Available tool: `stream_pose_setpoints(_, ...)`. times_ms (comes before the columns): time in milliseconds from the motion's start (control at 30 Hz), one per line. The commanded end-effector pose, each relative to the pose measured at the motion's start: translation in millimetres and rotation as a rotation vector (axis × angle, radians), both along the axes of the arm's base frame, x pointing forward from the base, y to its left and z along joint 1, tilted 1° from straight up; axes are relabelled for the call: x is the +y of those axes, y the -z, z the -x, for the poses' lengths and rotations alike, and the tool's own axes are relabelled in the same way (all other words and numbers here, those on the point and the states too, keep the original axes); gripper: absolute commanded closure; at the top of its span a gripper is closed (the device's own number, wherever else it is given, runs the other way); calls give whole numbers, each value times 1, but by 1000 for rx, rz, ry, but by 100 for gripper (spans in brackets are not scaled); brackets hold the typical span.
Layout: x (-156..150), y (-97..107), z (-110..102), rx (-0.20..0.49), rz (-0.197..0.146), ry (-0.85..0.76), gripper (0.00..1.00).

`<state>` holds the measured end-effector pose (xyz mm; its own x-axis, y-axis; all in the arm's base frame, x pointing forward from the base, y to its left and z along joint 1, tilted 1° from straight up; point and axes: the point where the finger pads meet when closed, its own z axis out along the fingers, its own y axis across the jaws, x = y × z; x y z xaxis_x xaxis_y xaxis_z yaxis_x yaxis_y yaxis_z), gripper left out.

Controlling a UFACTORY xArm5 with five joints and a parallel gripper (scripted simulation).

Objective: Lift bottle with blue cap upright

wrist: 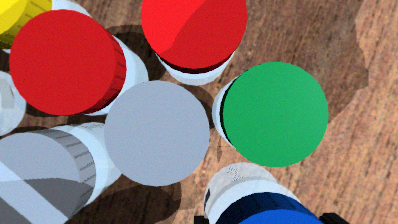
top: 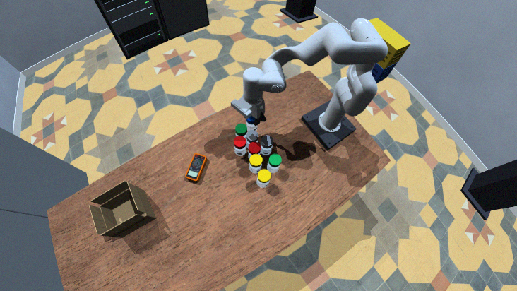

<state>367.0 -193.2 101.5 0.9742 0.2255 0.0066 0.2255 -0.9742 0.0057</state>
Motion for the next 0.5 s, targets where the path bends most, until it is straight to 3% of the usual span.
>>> stream_pose_setpoints(0,-1,-6,-1,0,8,0,100)
stream_pose_setpoints(467,0,-21,-1,1,10,0,100)
